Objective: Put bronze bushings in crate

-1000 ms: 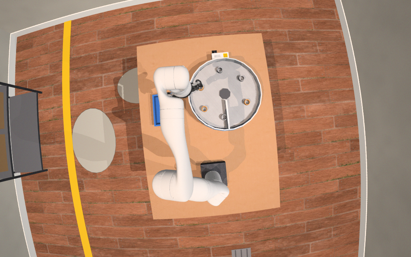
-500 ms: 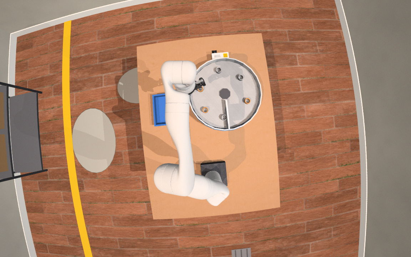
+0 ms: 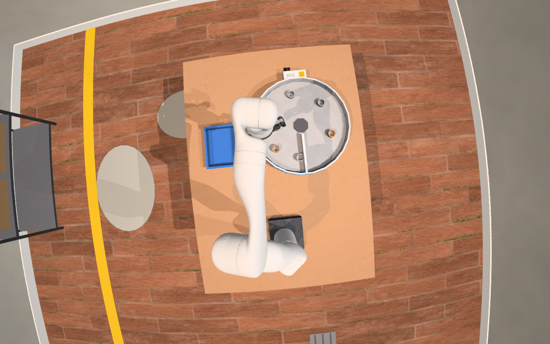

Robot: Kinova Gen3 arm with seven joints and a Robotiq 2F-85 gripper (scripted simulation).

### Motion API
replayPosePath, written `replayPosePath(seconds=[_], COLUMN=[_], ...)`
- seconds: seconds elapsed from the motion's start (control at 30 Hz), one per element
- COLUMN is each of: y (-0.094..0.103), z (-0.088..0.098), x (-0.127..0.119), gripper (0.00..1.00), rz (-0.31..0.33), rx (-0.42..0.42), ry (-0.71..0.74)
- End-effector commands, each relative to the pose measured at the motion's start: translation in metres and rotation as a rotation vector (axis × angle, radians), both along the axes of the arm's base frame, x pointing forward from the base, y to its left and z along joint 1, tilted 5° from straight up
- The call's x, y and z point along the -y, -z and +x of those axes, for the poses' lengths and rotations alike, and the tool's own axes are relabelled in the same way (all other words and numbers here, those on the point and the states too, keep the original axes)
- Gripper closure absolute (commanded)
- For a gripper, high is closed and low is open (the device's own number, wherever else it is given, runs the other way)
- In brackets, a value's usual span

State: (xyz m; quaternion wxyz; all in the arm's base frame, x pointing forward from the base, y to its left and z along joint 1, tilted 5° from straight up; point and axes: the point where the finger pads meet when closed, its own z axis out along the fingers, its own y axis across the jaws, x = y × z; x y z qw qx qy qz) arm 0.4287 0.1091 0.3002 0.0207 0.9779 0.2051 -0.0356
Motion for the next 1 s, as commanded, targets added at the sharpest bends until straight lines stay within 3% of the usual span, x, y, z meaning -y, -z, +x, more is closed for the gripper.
replayPosePath(seconds=[0.0, 0.07, 0.23, 0.63, 0.8, 0.97], y=[-0.002, -0.002, 0.020, 0.020, 0.042, 0.042], z=[0.000, 0.000, -0.033, -0.033, -0.065, -0.065], x=[-0.001, -0.001, 0.033, 0.033, 0.067, 0.067], gripper=[0.00, 0.00, 0.00, 0.00, 0.00, 0.00], rz=[0.004, 0.004, 0.002, 0.002, 0.001, 0.001], rx=[0.004, 0.004, 0.003, 0.003, 0.002, 0.002], ry=[-0.003, -0.003, -0.001, -0.001, 0.000, 0.000])
